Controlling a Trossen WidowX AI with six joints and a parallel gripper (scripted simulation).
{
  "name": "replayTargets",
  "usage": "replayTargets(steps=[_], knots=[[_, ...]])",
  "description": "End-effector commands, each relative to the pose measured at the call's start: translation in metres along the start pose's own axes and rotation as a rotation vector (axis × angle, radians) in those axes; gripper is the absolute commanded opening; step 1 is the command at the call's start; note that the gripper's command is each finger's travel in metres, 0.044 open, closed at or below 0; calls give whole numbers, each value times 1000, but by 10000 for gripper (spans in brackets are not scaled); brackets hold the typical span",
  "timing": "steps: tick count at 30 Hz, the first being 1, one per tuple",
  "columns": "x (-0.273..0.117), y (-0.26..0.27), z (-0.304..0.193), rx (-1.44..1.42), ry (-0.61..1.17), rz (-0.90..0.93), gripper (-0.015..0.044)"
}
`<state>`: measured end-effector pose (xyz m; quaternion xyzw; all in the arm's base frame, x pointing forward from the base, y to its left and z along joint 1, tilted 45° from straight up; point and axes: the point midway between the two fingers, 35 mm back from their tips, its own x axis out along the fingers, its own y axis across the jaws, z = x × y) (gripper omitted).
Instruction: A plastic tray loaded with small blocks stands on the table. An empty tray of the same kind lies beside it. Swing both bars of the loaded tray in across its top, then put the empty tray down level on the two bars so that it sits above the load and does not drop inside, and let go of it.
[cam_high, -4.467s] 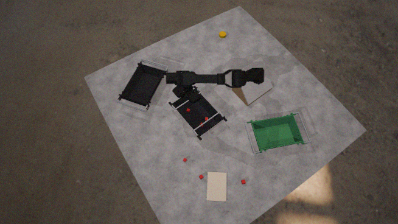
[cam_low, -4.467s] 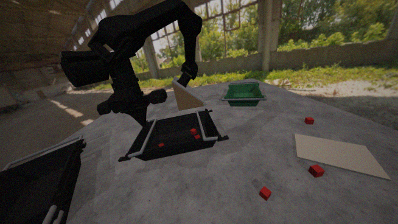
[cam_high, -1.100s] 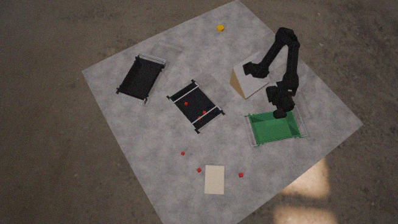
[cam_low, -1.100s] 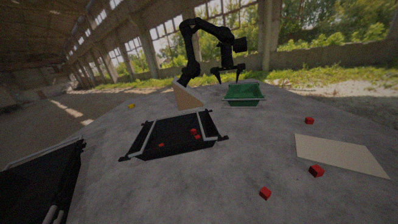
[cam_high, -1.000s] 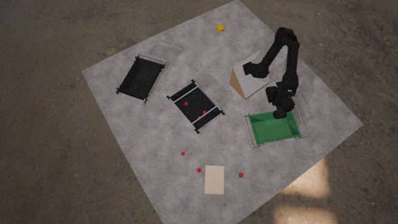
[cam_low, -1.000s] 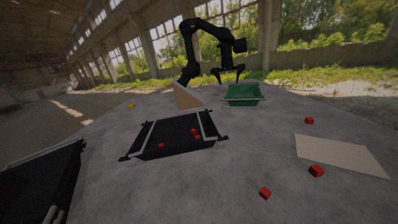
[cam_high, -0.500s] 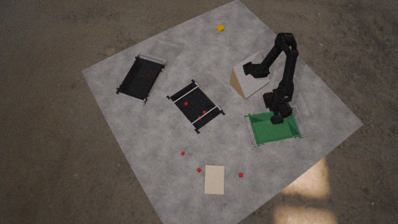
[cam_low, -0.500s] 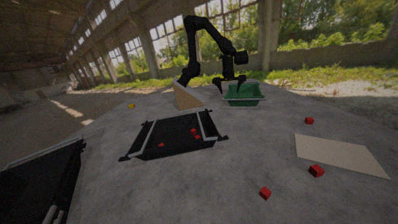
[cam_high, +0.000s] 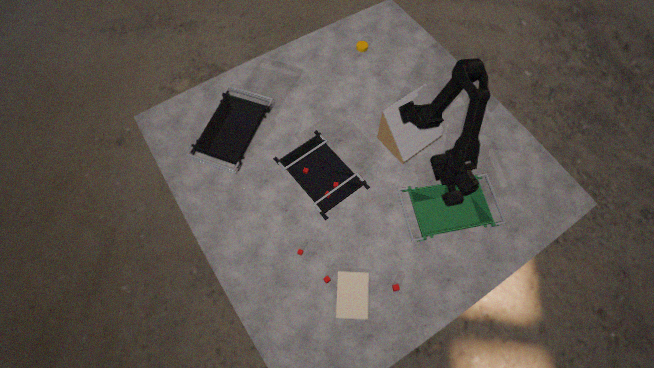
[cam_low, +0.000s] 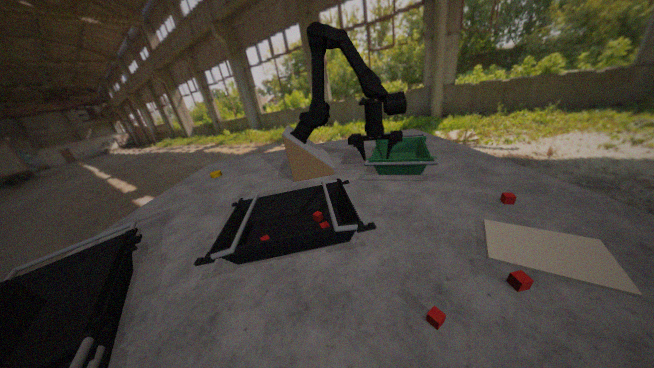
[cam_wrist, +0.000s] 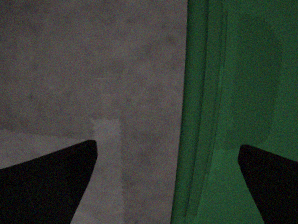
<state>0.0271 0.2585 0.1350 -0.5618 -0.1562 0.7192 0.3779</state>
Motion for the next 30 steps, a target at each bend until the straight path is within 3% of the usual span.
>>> replayTargets(steps=[1,8,30], knots=[[1,0,-1,3,4,0,337],[1,0,-1,3,4,0,235],[1,0,-1,3,4,0,88]])
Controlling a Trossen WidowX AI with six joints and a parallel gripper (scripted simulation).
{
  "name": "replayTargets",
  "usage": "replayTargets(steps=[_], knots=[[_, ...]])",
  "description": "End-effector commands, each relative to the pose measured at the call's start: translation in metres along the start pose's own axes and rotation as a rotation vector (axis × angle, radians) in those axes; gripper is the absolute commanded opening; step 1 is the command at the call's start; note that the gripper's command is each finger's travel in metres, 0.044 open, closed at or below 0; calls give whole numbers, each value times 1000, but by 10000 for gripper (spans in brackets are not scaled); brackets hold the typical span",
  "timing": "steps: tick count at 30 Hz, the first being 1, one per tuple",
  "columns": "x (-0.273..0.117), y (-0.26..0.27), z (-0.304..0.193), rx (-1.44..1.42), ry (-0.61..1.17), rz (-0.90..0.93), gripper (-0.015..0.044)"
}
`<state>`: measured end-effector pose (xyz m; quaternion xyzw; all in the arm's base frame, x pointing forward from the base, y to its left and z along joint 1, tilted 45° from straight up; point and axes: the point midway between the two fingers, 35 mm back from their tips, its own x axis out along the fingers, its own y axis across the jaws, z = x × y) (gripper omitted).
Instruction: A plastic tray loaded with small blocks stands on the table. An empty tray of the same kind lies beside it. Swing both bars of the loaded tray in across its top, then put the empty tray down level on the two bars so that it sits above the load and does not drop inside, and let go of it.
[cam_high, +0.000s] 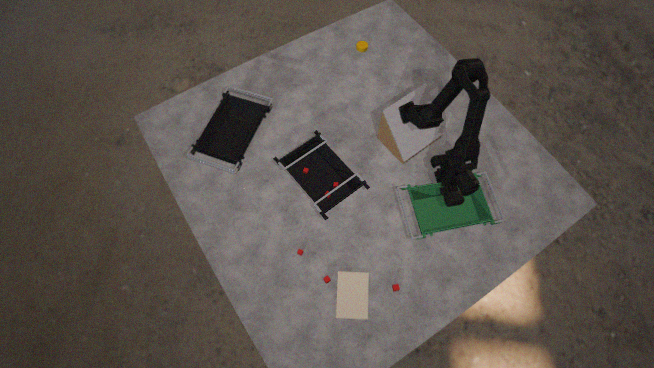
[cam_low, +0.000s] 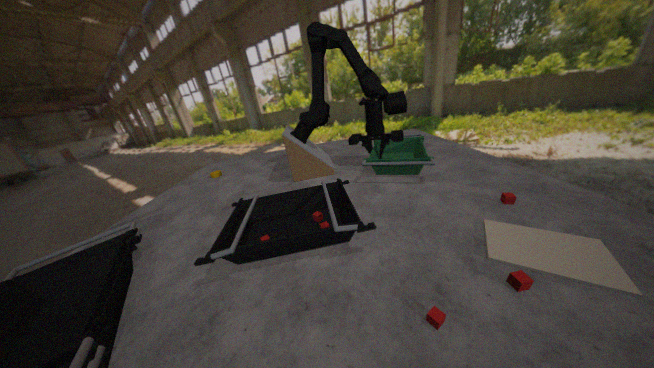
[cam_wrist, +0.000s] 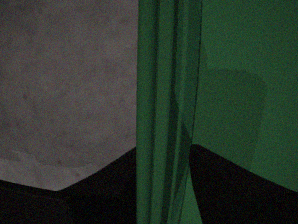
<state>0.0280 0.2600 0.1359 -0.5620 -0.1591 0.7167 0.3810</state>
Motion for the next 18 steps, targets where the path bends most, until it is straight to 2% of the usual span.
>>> replayTargets(steps=[1,11,18], knots=[[0,2,0,5,2,9,81],[-2,2,-1,5,2,9,15],[-33,-2,-3,3,4,12,0]])
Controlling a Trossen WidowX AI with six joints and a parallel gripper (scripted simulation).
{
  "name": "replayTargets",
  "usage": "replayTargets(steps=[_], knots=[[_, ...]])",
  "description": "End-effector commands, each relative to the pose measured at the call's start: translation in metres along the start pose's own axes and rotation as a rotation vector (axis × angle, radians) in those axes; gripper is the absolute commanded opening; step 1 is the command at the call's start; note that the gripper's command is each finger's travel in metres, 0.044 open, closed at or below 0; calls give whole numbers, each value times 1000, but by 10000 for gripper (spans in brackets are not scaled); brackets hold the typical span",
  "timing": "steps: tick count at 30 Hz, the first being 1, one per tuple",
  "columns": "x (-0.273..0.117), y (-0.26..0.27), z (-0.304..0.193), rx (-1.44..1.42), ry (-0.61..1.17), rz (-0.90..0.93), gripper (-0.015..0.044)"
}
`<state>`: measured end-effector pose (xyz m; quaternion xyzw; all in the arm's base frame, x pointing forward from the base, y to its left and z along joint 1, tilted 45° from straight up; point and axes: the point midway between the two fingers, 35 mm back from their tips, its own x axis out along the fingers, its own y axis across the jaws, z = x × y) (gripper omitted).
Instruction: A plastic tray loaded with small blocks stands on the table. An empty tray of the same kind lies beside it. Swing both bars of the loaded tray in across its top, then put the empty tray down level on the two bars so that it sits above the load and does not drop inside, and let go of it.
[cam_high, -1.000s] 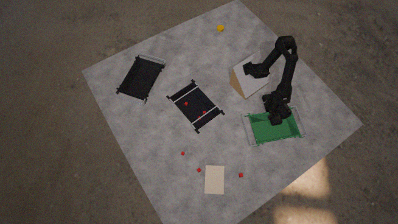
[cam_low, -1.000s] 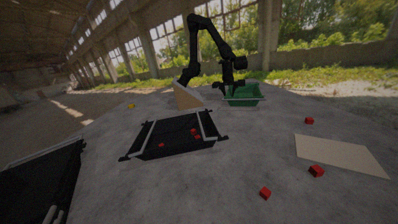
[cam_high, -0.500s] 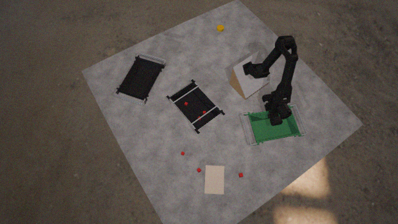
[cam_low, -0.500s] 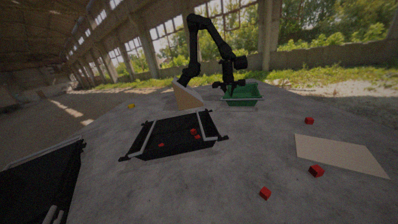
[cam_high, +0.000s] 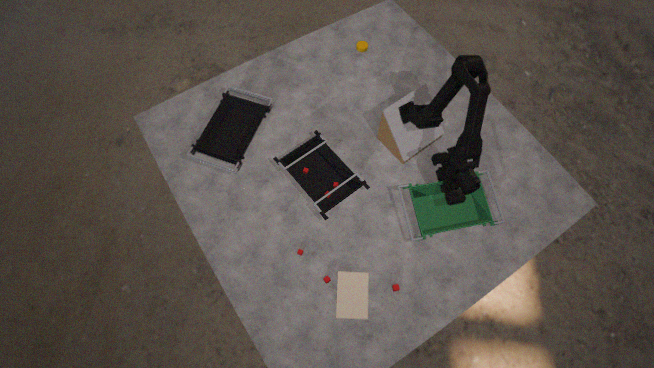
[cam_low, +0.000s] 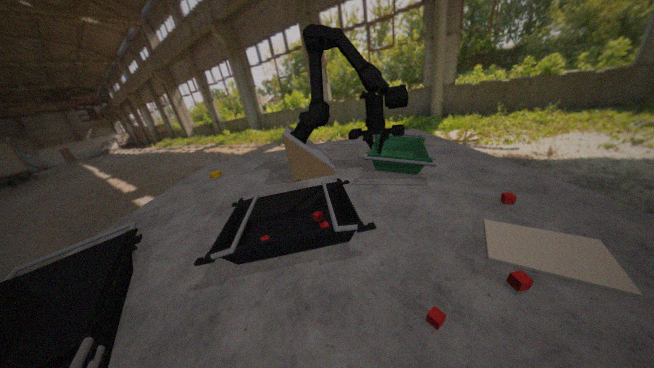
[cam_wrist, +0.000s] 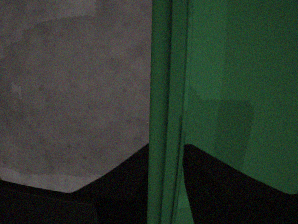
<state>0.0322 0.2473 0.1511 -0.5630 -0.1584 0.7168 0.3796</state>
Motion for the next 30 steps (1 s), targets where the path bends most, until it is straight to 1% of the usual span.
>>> replayTargets(steps=[1,8,18,30], knots=[[-19,1,-1,4,3,8,0],[-56,4,1,3,4,7,0],[-63,2,2,3,4,8,0],[-104,-24,6,-1,9,14,0]])
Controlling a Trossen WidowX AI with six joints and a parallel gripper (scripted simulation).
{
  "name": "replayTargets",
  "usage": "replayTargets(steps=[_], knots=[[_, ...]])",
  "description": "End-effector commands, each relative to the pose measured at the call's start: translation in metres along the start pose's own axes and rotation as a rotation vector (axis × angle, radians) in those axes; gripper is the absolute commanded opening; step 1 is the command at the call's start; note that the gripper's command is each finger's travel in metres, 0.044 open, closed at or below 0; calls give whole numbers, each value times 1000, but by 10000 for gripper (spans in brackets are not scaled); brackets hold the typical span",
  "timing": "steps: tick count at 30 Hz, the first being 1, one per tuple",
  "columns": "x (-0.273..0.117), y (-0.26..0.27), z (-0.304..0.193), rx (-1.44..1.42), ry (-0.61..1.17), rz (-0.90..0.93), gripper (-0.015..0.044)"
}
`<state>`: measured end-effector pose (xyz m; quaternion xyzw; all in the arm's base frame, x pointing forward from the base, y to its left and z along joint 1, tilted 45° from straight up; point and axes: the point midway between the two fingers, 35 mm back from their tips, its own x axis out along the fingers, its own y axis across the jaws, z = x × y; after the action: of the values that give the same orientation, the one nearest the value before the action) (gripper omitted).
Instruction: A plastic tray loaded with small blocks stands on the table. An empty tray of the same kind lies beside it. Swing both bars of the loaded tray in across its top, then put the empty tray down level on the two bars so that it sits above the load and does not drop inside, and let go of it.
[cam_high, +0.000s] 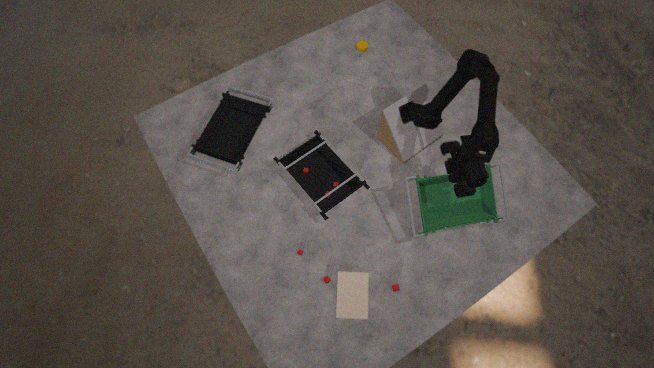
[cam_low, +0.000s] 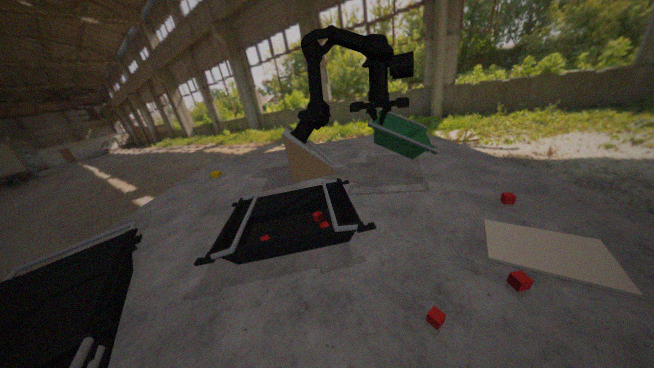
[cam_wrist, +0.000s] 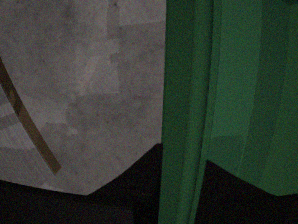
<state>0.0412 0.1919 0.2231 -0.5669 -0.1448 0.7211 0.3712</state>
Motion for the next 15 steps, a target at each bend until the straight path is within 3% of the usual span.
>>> replayTargets(steps=[1,15], knots=[[-18,-12,3,-10,1,-18,0],[-65,-33,12,-9,0,-24,0]])
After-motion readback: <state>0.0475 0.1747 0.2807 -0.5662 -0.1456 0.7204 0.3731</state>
